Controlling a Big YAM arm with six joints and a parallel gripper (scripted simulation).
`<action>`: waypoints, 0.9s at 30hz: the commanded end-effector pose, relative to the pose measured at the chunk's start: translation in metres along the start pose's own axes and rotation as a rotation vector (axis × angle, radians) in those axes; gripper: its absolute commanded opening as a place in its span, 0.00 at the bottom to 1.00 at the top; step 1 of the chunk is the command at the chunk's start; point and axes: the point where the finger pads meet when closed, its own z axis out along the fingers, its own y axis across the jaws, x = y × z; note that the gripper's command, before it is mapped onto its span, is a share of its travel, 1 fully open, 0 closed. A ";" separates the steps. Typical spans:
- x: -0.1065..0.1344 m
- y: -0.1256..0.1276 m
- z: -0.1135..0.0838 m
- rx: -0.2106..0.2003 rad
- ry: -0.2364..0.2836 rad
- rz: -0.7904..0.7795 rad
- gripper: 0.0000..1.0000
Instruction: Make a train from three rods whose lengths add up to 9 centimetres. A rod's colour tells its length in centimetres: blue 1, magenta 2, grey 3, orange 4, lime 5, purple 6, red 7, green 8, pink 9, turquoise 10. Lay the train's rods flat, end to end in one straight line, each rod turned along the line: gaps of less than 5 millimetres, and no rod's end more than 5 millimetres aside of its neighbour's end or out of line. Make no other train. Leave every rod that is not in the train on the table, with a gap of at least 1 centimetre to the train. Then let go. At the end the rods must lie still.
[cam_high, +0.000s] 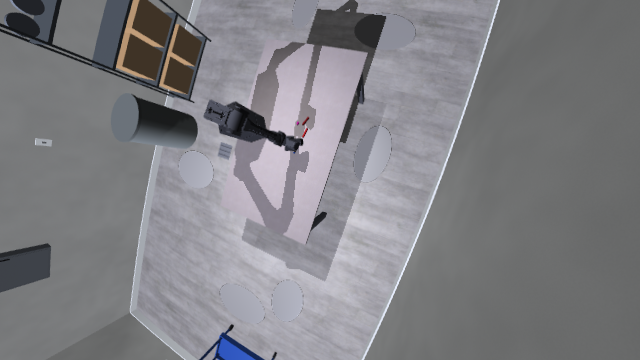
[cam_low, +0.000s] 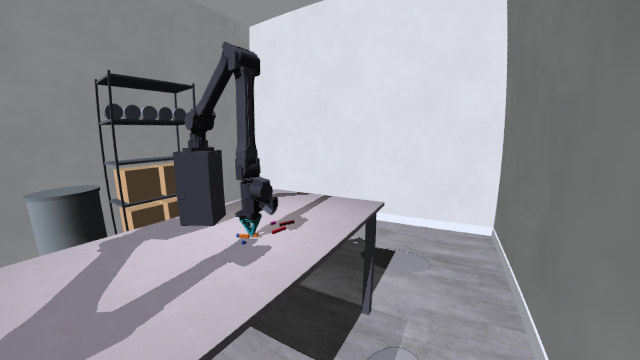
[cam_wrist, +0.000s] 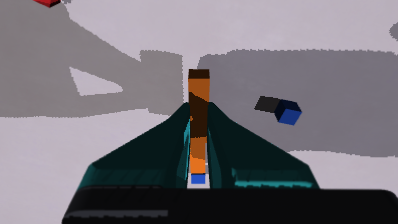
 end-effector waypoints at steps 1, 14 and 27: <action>-0.016 0.000 -0.005 0.011 -0.037 -0.003 0.04; -0.016 0.001 -0.005 0.005 -0.022 -0.003 0.04; -0.014 0.002 -0.005 0.003 -0.016 -0.004 0.04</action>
